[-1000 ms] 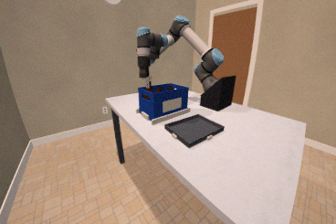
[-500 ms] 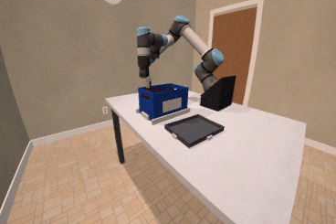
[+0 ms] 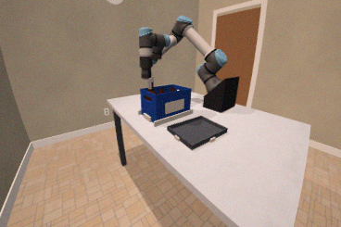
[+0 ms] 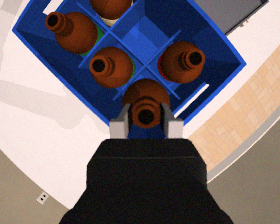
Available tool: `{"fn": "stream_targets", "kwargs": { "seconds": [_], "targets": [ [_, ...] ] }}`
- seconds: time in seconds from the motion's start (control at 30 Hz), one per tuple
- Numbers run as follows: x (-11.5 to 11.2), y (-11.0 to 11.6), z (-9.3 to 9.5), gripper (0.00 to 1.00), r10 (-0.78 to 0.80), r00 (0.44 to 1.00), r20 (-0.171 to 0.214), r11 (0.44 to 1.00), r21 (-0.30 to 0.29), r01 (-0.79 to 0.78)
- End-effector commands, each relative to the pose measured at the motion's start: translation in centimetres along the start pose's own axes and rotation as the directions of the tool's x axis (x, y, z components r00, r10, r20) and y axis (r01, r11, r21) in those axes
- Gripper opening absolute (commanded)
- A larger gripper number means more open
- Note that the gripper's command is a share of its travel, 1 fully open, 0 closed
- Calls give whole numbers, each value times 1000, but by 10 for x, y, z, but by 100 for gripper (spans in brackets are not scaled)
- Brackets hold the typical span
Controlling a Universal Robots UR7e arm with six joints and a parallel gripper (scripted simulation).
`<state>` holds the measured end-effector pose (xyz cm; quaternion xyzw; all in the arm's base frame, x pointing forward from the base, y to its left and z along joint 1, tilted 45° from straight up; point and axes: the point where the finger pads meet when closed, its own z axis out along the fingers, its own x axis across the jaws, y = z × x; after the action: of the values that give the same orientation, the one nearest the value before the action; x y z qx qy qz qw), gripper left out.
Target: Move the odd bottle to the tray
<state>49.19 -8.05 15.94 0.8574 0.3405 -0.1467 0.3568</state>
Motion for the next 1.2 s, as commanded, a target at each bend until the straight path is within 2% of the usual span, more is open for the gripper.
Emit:
{"fn": "stream_targets", "kwargs": {
  "seconds": [0.0, 0.63, 1.17],
  "targets": [
    [0, 2, -2, 0, 3, 1000, -2, 1000, -4, -3],
    [0, 2, -3, 0, 3, 1000, -3, 1000, -4, -3],
    [0, 3, -11, 0, 4, 1000, -4, 1000, -6, -4]
  ]
}}
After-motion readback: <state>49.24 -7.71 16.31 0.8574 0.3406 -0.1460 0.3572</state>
